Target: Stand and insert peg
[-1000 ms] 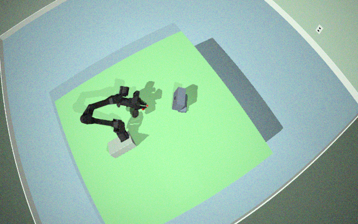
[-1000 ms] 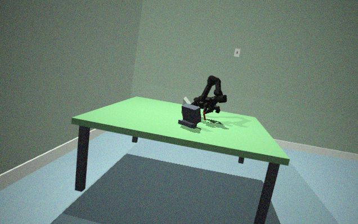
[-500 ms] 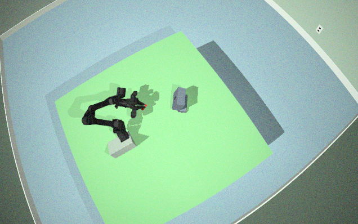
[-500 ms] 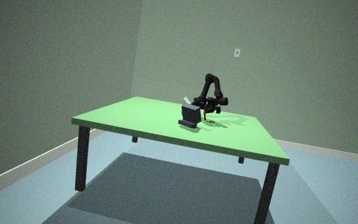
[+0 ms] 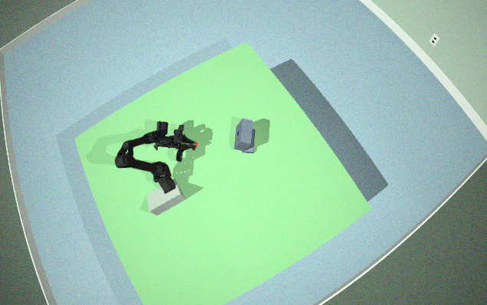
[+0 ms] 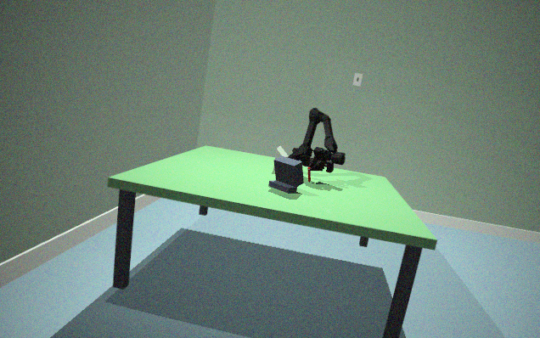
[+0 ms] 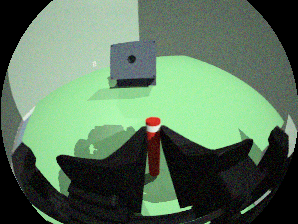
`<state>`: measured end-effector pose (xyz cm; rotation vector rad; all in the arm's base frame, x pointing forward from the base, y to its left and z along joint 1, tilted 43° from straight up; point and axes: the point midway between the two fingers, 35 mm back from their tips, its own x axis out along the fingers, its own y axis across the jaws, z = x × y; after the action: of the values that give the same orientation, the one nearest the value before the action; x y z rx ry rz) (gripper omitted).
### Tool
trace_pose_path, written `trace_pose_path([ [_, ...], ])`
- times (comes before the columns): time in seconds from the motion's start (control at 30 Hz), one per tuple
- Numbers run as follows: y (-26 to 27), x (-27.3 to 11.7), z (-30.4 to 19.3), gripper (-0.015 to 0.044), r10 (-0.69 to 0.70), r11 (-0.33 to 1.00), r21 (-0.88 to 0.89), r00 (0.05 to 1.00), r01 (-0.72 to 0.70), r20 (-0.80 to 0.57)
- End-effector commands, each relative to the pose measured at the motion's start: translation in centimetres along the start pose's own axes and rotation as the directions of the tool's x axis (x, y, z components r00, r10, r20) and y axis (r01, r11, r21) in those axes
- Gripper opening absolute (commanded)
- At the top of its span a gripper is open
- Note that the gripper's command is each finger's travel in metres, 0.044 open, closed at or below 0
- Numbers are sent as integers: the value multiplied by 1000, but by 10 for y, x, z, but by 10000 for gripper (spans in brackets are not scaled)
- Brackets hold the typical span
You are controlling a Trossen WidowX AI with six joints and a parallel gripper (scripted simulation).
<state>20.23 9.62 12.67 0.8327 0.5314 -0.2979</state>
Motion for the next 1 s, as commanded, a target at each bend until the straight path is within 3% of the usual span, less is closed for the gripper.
trace_pose_path([
  [0.0, -3, -2, -3, 49, -7, 1000, -5, 999, 7, 40],
  [0.6, -3, -12, -10, 49, -8, 1000, -3, 981, 9, 194],
  [0.97, -3, -13, -9, 49, -8, 1000, -3, 988, 8, 153],
])
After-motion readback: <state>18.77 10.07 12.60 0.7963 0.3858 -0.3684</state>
